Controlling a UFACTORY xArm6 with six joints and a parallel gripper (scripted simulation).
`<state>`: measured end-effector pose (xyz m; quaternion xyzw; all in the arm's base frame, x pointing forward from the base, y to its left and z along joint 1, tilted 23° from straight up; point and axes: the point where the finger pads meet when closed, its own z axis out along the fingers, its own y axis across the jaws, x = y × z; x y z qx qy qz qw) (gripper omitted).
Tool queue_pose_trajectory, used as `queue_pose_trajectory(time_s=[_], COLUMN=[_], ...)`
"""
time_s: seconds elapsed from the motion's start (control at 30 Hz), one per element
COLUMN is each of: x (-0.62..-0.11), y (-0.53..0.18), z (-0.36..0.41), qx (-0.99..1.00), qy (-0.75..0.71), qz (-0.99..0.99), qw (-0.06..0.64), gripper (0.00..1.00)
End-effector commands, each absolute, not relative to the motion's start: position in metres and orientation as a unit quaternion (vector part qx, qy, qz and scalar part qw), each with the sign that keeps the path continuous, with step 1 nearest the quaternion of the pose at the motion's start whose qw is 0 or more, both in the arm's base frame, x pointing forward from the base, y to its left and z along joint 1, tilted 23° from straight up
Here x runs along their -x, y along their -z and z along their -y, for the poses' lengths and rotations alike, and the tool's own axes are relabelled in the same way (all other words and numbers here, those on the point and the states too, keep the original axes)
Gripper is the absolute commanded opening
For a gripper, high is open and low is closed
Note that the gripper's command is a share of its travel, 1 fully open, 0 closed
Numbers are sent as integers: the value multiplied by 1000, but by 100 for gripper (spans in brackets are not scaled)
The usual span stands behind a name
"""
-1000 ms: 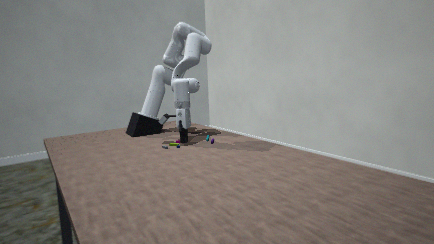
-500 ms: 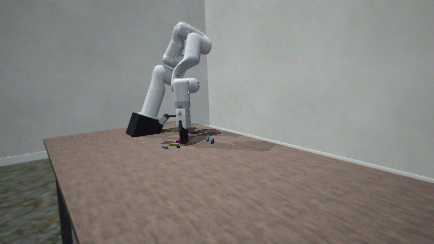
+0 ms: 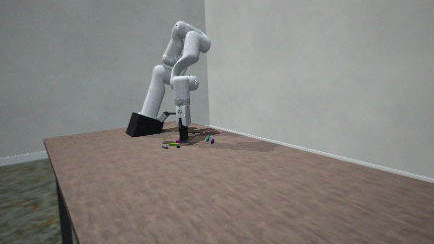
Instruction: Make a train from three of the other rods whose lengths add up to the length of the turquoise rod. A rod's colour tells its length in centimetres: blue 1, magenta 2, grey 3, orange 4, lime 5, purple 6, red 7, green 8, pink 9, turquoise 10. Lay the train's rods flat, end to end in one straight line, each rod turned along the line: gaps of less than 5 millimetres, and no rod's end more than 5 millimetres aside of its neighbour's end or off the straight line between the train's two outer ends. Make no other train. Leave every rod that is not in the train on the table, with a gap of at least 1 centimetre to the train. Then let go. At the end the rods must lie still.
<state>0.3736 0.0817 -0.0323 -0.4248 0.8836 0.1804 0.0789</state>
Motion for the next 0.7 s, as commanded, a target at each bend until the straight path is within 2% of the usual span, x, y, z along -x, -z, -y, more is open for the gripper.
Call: queue_pose_trajectory(time_s=[0.0, 0.37, 0.67], x=[-375, -376, -376], y=[19, -32, -41], z=[-76, -55, -51], qx=[425, 425, 425], qy=[-179, -179, -179], qz=[-884, -884, -884], qw=[80, 80, 80], gripper=[24, 24, 24])
